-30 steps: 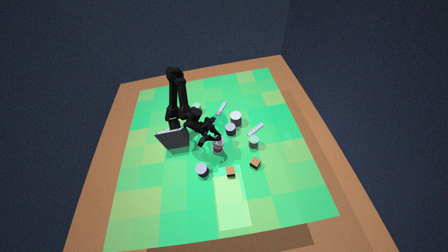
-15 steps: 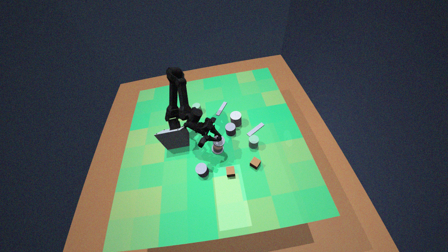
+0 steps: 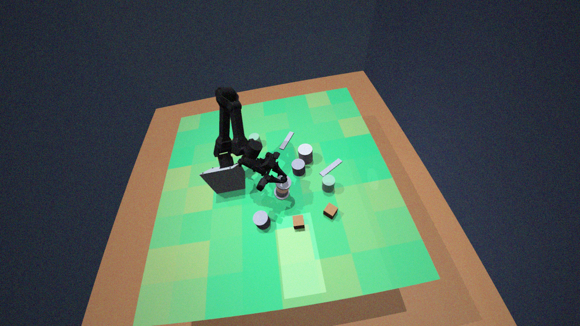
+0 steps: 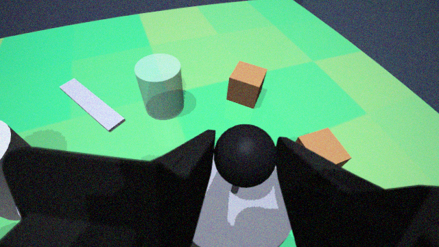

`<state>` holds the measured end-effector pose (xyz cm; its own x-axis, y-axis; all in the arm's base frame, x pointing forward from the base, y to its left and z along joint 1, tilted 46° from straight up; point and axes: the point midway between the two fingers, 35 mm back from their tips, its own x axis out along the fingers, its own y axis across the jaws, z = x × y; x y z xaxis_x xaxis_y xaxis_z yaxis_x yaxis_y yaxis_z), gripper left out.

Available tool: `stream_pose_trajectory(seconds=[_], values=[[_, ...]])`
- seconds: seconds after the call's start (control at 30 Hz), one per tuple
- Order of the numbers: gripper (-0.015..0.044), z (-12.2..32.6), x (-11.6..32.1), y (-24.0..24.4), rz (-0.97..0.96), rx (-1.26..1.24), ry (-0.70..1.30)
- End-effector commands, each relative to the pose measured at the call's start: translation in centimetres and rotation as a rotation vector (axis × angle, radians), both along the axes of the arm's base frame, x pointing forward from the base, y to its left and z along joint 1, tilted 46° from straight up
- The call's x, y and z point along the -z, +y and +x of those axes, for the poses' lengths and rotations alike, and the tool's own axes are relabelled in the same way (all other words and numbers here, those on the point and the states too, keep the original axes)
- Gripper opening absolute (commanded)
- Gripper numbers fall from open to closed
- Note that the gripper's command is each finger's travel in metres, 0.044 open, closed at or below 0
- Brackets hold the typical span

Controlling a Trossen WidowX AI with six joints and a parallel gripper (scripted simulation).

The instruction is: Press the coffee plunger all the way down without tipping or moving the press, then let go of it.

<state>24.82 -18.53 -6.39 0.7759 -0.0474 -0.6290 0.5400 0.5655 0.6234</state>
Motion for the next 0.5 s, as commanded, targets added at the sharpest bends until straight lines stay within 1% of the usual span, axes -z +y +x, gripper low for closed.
stream_pose_trajectory(seconds=[0.0,0.37,0.47], values=[[0.0153,-0.03,0.02,0.03,0.001,0.000,0.001],[0.0440,-0.03,0.02,0.03,0.001,0.000,0.001],[0.0440,-0.03,0.02,0.03,0.001,0.000,0.001]])
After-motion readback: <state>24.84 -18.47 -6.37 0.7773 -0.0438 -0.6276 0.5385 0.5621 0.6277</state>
